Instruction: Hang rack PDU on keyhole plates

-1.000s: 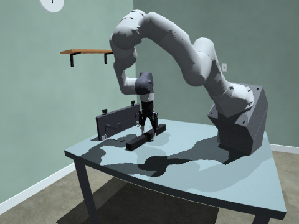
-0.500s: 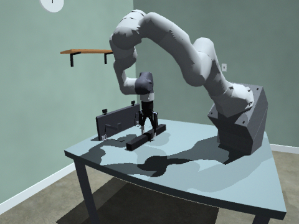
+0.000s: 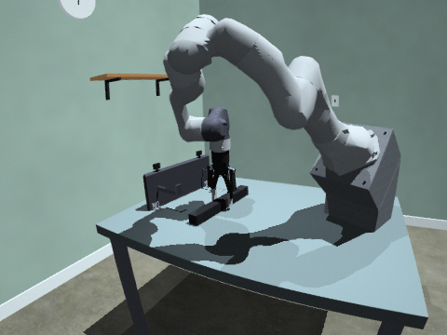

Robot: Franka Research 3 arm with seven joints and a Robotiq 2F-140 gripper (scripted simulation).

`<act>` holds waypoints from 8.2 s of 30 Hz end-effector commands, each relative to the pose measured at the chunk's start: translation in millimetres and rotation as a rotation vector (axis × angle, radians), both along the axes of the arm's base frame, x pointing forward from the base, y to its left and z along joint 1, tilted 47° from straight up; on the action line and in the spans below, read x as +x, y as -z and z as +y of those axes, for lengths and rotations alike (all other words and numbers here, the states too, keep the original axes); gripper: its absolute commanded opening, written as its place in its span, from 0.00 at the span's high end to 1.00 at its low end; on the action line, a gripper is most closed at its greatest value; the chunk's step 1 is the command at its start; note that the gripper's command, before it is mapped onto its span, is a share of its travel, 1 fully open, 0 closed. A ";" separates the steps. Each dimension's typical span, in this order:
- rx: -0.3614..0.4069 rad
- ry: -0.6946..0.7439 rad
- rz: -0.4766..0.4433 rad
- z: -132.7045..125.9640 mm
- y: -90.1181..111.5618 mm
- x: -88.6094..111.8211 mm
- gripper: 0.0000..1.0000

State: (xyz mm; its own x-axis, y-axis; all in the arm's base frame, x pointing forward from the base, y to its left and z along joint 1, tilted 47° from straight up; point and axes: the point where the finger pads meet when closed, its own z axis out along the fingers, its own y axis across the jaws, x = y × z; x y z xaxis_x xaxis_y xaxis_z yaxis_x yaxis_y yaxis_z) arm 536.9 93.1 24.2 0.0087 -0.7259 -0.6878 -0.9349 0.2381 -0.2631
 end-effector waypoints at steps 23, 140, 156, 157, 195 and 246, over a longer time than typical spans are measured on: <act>-0.003 -0.003 -0.005 0.9 -0.2 1.5 1.00; 0.005 0.017 0.012 -89.4 -73.1 45.0 1.00; 0.005 0.017 0.012 -89.4 -73.1 45.0 1.00; 0.005 0.017 0.012 -89.4 -73.1 45.0 1.00; 0.002 0.015 0.007 -90.4 -74.0 47.1 1.00; 0.001 0.014 0.006 -95.3 -79.0 65.3 1.00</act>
